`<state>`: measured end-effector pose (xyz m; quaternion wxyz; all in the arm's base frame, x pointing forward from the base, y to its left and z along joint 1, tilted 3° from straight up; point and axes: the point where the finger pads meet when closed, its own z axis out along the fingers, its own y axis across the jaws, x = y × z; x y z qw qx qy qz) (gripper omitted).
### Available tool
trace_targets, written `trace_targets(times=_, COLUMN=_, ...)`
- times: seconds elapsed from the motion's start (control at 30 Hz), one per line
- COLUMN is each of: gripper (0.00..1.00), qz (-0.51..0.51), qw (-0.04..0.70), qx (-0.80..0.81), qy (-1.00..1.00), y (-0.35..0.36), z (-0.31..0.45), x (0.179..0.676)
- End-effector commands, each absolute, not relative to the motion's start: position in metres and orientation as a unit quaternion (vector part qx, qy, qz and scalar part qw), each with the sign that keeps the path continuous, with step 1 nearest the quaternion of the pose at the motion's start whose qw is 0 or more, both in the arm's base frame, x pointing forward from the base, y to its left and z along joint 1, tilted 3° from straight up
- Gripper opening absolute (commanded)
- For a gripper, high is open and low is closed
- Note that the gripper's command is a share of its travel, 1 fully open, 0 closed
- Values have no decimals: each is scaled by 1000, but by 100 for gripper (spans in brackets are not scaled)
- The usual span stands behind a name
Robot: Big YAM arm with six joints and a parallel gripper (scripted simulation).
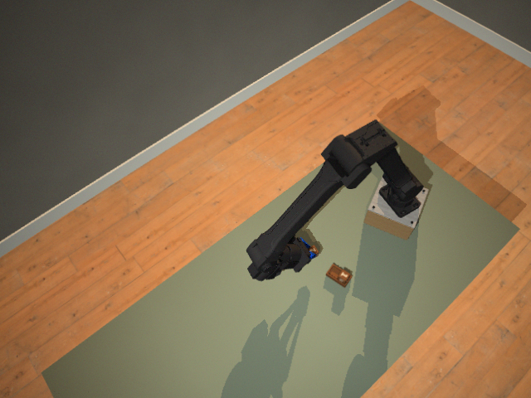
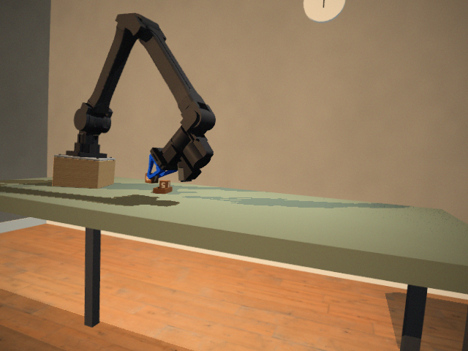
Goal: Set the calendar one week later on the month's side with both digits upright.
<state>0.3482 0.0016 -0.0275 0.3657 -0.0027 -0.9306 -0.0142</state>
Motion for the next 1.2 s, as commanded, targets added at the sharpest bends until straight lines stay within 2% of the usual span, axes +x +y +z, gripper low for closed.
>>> trace_targets(times=0.0, gripper=27, qz=-15, qw=361, qx=-2, qy=-932, y=2, z=-34, x=352)
trace_targets(times=0.17, gripper=27, qz=-15, qw=361, qx=-2, qy=-932, y=2, z=-40, x=352)
trace_targets(times=0.2, gripper=27, qz=-14, qw=343, qx=-1, qy=-939, y=2, z=-29, x=359)
trace_targets(times=1.17, gripper=27, qz=-13, qw=352, qx=-1, qy=-936, y=5, z=-64, x=362)
